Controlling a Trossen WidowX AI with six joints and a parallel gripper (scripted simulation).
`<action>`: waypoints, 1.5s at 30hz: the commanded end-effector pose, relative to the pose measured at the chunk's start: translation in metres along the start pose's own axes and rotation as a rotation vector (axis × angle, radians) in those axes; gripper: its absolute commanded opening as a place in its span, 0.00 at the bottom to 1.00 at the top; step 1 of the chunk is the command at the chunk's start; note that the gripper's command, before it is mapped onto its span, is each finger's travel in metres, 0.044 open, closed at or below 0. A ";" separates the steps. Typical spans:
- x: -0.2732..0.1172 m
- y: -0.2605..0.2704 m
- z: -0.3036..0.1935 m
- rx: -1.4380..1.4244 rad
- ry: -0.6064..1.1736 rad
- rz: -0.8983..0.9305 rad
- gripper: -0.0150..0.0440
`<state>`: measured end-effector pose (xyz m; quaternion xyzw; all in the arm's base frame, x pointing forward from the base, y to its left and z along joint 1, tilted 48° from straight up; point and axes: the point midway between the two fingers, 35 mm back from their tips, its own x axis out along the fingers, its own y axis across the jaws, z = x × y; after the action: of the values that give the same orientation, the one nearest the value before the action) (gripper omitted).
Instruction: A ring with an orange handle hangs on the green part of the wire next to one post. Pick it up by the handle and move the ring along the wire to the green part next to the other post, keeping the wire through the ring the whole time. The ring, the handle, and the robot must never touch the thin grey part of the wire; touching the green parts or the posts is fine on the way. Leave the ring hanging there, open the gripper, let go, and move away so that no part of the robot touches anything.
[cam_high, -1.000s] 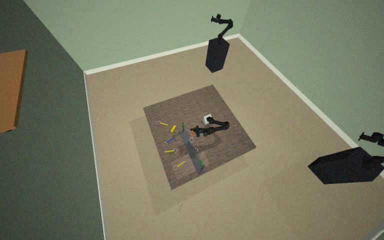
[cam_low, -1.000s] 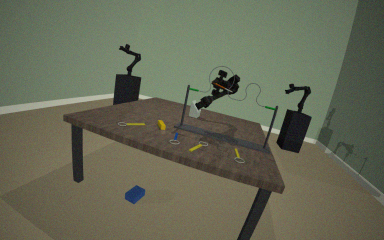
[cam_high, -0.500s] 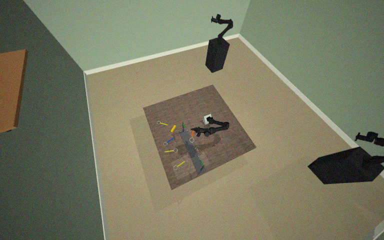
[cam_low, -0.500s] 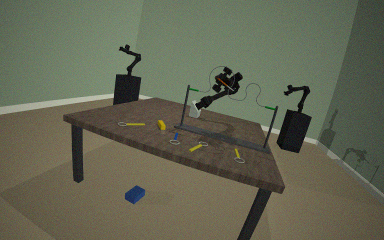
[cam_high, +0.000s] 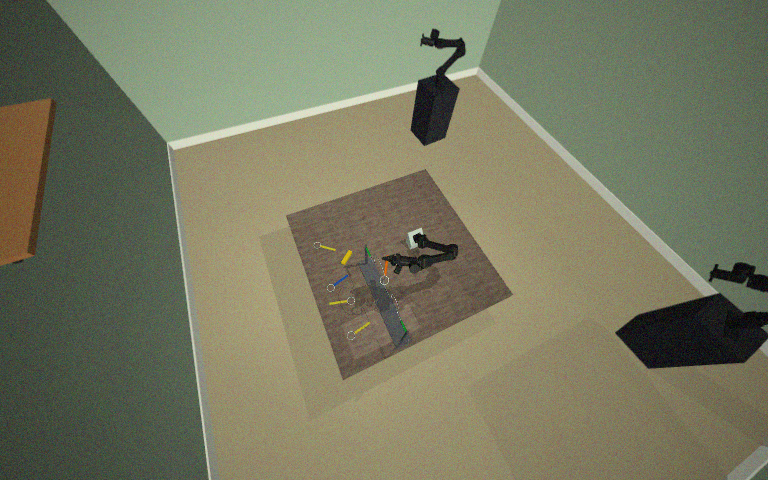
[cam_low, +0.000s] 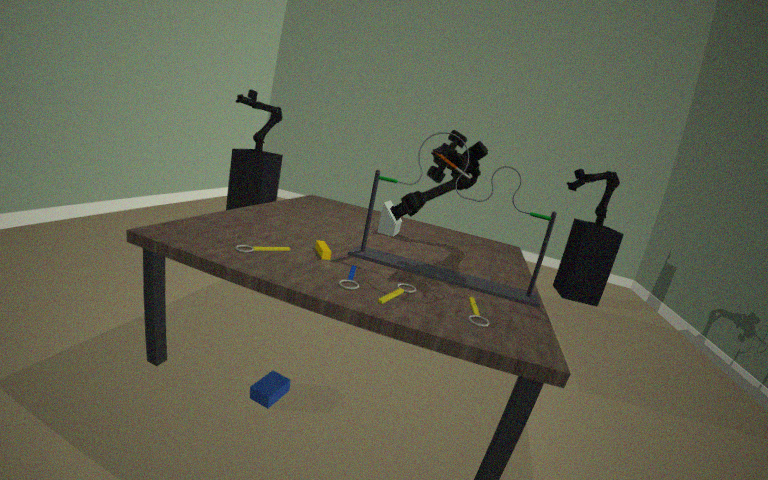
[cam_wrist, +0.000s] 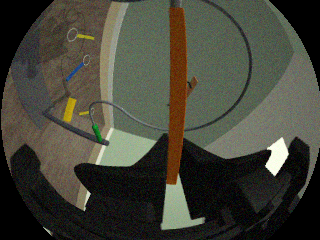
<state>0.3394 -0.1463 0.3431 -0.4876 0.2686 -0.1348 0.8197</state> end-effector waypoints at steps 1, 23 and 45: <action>0.000 -0.001 0.000 0.038 -0.004 0.019 0.00; 0.001 0.005 0.001 0.266 -0.031 0.146 0.00; 0.001 0.013 0.003 0.504 -0.060 0.279 0.00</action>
<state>0.3408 -0.1384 0.3338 -0.2497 0.2667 -0.0733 0.9280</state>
